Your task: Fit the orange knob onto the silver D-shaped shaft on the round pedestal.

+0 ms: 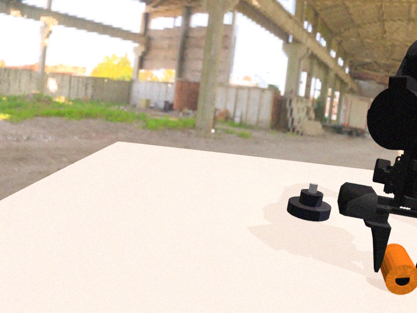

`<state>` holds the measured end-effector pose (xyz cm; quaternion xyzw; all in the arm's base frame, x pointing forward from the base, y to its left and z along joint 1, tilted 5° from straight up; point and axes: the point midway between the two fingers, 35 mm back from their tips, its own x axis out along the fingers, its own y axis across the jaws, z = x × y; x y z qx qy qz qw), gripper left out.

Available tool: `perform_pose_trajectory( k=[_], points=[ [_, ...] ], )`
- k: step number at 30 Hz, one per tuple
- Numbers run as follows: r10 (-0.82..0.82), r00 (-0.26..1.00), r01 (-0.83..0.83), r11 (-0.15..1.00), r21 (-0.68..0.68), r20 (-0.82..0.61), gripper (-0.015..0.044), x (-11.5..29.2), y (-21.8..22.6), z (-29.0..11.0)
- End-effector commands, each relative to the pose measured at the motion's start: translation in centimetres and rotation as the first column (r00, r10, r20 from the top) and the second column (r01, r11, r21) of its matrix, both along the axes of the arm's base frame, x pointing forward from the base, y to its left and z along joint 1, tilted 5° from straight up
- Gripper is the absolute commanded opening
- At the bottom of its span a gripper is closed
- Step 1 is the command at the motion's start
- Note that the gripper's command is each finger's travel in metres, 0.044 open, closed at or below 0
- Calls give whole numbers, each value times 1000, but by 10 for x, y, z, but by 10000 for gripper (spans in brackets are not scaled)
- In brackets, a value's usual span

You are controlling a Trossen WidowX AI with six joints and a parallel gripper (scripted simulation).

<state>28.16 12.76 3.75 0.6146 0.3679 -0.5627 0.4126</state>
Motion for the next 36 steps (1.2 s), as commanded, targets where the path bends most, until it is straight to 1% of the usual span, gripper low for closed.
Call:
perform_pose_trajectory(
  k=[1,10,15,21,27,29,36],
  points=[
    [3,1000,-3,1000,-5,1,240,0,-1,-1],
    [3,1000,-3,1000,-5,1,181,0,-1,-1],
    [12,1000,-12,1000,-5,5,181,1,0,0],
    [4,1000,-4,1000,-5,1,181,-1,0,14],
    [9,1000,-9,1000,-5,1,181,-1,0,14],
    [52,999,-52,999,-9,0,181,-1,0,14],
    [282,959,-282,959,-31,-7,181,-1,0,14]
  ],
)
